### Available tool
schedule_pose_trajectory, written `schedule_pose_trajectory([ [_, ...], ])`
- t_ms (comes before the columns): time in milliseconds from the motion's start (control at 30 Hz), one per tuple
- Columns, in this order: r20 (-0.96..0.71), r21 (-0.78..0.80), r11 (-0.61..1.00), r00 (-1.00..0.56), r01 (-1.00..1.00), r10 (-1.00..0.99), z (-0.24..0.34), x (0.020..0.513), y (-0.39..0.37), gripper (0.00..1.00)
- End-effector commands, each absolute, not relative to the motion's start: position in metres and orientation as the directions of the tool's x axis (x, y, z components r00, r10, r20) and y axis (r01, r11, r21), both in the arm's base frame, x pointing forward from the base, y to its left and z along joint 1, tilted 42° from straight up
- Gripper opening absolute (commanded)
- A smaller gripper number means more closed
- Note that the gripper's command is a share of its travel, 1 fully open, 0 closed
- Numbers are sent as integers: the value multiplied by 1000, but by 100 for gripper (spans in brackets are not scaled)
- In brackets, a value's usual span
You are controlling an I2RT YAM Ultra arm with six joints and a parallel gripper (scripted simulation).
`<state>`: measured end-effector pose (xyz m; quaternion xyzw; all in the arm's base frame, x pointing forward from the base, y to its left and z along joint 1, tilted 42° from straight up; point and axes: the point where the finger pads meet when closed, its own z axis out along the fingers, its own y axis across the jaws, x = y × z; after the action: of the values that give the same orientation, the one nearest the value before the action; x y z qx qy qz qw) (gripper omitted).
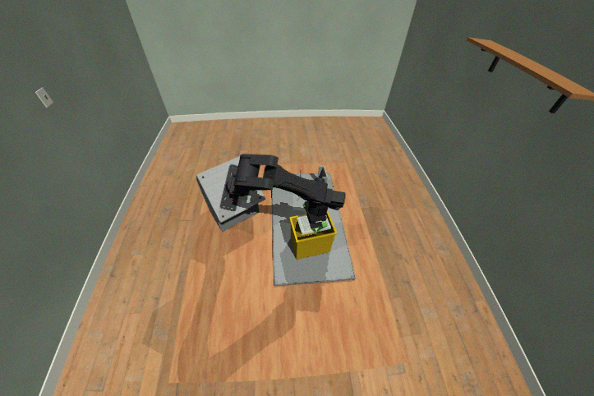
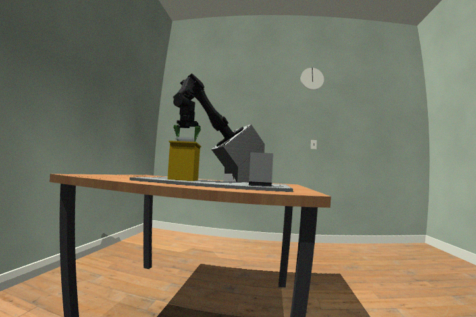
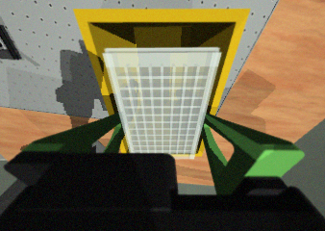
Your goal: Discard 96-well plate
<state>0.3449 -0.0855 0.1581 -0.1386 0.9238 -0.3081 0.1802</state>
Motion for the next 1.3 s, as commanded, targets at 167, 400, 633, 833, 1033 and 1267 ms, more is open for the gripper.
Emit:
schedule_pose_trajectory([
  [167,-266,-618,772,-884,-151,-385,161,342,-81,0],
  [400,-260,-619,772,-890,-145,-375,162,345,-83,100],
  [633,-260,-619,772,-890,-145,-375,162,345,-83,100],
  [833,-260,-619,772,-890,-145,-375,162,345,-83,100],
  [1033,-249,-614,773,-890,-159,-381,160,336,-79,100],
  [1267,-286,-624,771,-881,-128,-378,190,336,-70,100],
])
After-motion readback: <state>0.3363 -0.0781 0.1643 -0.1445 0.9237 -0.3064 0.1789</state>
